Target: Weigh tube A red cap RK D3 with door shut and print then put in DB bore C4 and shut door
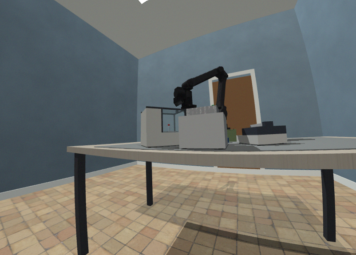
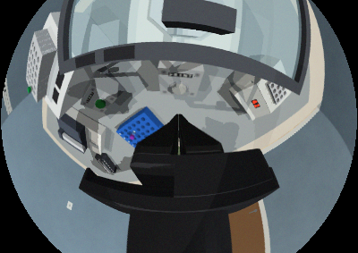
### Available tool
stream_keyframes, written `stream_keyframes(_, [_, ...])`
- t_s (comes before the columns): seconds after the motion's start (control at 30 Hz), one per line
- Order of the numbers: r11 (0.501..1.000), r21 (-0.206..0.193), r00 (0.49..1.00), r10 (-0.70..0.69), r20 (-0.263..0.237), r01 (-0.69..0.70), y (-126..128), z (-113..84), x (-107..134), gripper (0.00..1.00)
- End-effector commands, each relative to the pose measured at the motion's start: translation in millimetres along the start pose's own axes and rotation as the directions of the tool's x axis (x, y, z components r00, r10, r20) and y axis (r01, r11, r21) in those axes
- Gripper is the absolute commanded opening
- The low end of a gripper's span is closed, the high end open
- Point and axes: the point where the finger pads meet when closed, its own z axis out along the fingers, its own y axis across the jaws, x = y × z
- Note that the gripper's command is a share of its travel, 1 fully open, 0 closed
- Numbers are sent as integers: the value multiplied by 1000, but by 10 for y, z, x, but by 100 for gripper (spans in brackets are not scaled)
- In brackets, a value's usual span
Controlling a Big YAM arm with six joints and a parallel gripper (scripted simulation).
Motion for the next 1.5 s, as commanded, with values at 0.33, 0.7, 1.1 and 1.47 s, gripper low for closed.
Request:
stream_keyframes(0.33, [999,9,978,45,203,-47,38,-49,17,0])
stream_keyframes(0.7, [996,-1,843,75,533,-88,53,-36,197,0])
stream_keyframes(1.1, [996,2,859,75,507,-88,65,23,424,0])
stream_keyframes(1.47, [996,1,841,74,536,-88,47,-105,352,0])
